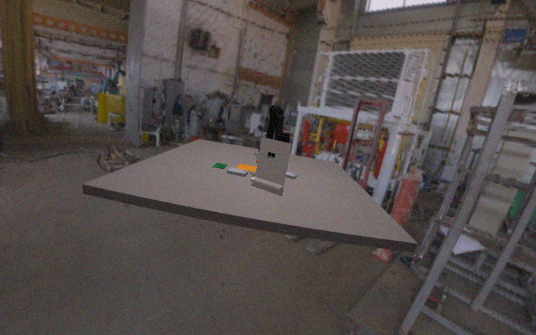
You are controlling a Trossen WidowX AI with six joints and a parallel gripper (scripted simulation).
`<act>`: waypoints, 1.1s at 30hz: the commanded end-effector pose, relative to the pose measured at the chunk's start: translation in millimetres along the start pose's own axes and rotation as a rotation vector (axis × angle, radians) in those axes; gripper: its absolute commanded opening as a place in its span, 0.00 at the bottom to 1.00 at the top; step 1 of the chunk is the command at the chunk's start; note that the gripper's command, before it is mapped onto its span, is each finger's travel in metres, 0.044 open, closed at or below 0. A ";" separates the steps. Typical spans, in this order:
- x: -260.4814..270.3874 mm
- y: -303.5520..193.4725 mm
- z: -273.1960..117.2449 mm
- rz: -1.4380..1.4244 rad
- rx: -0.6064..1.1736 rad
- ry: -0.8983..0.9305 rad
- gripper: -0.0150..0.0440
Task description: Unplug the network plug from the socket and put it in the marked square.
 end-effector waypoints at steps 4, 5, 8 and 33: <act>-0.8 3.1 11.7 0.003 0.004 -0.001 0.52; -0.8 3.6 13.3 0.003 0.004 -0.001 0.52; -0.8 5.3 17.9 0.003 0.004 -0.001 0.52; -1.0 7.3 22.2 0.002 0.004 0.000 0.25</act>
Point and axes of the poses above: the point midway between the two fingers, 35 mm back from their tips, its own z axis out along the fingers, its own x axis across the jaws, y = z × x, the point moved 10 cm from there along -z, back along the fingers, and after that the axes turned 2 degrees about -z, right-handed, at the moved point
